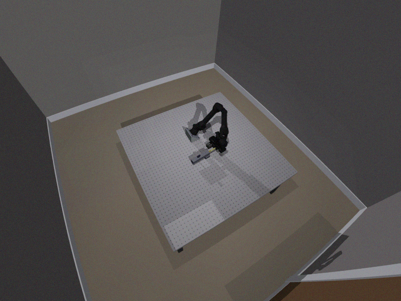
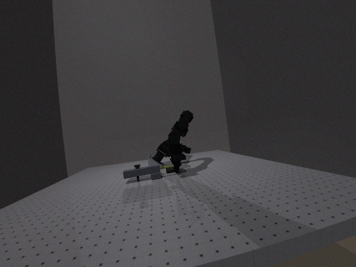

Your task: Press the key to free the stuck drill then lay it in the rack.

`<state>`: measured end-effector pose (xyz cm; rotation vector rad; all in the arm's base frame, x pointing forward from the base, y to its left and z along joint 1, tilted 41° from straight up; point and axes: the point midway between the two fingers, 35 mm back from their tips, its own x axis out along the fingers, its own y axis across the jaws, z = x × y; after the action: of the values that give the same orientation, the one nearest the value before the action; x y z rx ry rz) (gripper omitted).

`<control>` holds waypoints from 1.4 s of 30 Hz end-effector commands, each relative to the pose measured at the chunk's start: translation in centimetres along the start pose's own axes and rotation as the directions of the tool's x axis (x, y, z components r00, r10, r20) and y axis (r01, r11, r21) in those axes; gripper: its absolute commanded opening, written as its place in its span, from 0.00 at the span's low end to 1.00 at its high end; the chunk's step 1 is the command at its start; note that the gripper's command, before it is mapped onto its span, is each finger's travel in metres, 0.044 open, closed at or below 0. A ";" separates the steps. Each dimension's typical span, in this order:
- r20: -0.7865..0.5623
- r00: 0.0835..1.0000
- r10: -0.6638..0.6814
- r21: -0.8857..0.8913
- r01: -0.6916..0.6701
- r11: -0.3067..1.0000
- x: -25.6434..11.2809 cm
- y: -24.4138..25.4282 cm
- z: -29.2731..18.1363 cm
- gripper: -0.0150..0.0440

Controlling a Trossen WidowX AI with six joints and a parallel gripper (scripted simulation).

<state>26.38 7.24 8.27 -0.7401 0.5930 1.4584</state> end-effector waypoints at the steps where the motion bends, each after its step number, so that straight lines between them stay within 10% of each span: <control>1: 0.003 1.000 -0.009 -0.005 0.009 1.000 -0.3 -0.2 0.9 0.25; 42: 0.003 1.000 -0.009 -0.005 0.009 1.000 -1.4 0.4 2.2 0.25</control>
<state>25.73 8.14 10.47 -0.7415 0.5889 1.4578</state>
